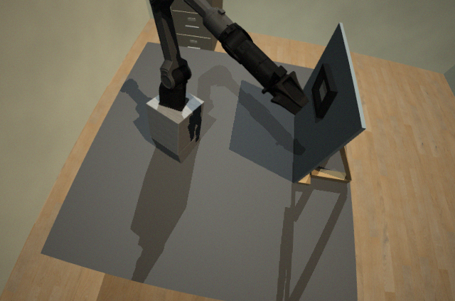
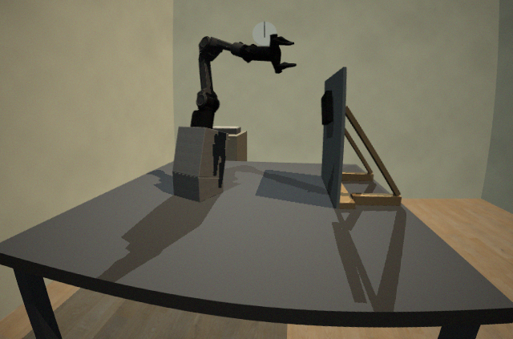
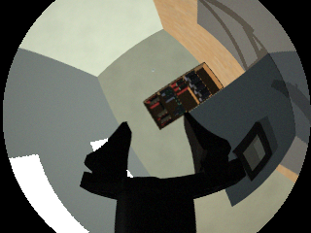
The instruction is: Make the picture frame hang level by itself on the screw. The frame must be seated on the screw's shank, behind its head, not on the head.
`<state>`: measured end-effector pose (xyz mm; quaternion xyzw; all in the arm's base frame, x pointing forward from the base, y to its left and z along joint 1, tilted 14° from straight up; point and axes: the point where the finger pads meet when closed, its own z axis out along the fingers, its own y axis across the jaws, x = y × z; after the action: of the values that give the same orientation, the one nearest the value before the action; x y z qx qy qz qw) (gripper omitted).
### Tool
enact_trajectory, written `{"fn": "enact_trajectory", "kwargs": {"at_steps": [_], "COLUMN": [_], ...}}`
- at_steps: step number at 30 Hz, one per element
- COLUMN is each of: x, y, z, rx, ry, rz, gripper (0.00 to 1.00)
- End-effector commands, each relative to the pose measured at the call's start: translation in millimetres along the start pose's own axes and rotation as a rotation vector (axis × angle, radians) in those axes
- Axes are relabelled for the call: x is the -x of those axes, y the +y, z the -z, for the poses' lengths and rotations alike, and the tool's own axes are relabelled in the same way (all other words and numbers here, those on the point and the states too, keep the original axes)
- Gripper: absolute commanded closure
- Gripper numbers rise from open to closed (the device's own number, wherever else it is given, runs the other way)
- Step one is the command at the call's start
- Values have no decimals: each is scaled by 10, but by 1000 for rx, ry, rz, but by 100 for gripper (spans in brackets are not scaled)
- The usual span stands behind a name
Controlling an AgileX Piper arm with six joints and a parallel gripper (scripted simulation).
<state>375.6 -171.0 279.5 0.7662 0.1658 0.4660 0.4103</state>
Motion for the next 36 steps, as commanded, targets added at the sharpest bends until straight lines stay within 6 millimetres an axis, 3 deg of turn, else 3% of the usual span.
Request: {"fn": "enact_trajectory", "kwargs": {"at_steps": [1,8,10,16,25,27,36], "x": [-80,-448,-448,-815,-1320,-1320,-1655], "y": [-137,-572,-572,-984,-1579,-1579,-2031], "z": [-94,-242,-242,-247,-73,-73,182], "rx": [10,34,34,58,93,93,116], "ry": [28,127,127,244,435,435,593], "rz": [59,229,229,355,488,488,555], "gripper": [0,0,0,0,0,0,0]}}
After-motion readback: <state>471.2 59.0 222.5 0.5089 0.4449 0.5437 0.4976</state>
